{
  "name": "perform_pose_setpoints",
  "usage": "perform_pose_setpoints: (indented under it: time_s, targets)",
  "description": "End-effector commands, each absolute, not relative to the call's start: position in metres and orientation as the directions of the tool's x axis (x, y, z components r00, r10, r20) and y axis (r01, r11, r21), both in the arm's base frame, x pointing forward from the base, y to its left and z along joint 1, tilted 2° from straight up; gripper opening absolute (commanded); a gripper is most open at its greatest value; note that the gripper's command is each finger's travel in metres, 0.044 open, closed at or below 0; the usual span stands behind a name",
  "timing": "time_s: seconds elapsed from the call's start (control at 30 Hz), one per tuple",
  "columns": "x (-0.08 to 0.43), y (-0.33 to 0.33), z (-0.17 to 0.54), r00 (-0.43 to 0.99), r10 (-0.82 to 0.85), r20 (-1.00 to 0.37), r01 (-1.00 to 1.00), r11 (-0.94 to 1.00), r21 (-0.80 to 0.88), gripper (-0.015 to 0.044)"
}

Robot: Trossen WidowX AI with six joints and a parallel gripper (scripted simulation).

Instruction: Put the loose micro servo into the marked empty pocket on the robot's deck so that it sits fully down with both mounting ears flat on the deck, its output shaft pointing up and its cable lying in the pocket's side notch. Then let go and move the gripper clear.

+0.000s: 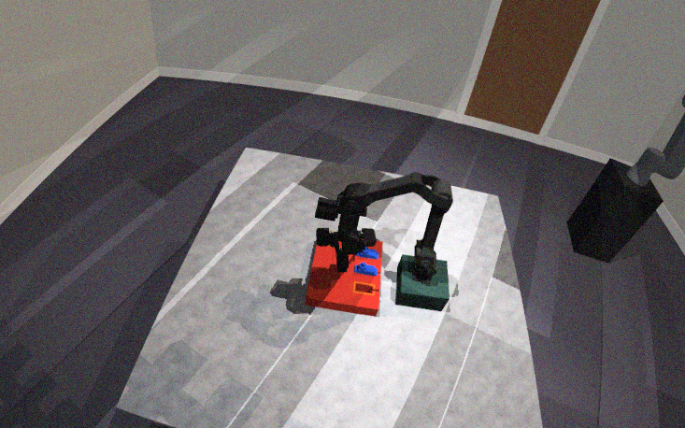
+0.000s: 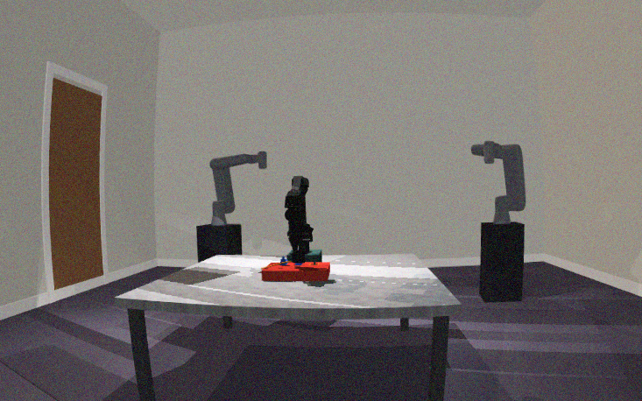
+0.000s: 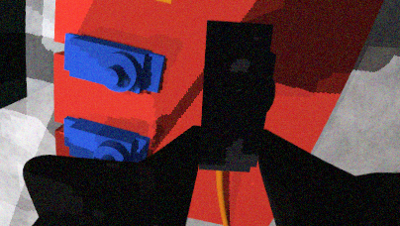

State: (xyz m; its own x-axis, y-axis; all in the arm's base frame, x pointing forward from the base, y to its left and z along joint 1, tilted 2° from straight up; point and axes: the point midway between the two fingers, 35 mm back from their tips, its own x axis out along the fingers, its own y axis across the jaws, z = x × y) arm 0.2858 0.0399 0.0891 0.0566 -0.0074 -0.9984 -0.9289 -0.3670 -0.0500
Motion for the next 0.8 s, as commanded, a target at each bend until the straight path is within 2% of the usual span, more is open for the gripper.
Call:
perform_pose_setpoints:
  time_s: [0.0,0.33,0.77]
  targets:
    - [0.284,0.040,0.096,0.064,-0.002,-0.998,-0.930,-0.362,-0.059,0.0000]
    - [0.287,0.049,0.097,0.064,-0.001,-0.998,-0.930,-0.362,-0.060,0.0000]
    - [0.277,0.107,0.096,0.063,0.004,-0.998,-0.930,-0.362,-0.061,0.0000]
